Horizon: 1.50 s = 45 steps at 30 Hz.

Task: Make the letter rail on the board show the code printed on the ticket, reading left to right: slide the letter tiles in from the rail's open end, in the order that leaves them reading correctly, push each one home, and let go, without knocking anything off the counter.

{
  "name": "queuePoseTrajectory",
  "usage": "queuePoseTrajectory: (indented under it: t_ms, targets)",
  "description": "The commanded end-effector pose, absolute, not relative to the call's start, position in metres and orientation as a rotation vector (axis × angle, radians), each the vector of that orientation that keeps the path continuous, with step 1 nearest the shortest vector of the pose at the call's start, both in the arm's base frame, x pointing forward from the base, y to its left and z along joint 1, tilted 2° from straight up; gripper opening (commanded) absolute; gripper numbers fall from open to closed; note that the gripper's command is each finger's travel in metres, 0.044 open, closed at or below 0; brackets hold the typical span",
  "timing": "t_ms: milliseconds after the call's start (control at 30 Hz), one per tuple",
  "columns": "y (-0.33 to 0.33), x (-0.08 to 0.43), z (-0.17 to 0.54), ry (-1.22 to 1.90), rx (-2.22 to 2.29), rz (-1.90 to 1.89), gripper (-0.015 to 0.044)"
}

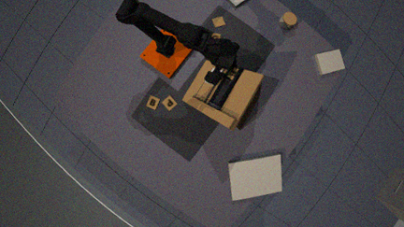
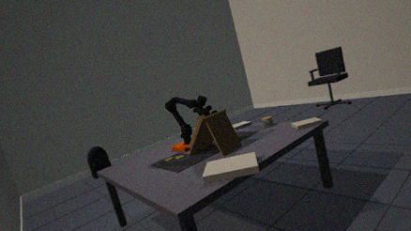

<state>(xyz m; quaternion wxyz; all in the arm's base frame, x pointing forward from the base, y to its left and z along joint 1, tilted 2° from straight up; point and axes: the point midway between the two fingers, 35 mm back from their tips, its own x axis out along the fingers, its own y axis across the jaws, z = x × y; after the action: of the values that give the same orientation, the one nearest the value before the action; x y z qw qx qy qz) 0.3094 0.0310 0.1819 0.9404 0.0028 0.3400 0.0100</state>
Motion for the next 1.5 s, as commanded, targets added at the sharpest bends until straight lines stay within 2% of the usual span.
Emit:
queuePoseTrajectory:
  t_ms: [0, 1467]
  targets:
    - [0.029, 0.309, 0.183, 0.691, 0.004, 0.027, 0.0000]
    - [0.009, 0.310, 0.182, 0.691, 0.002, 0.026, 0.0000]
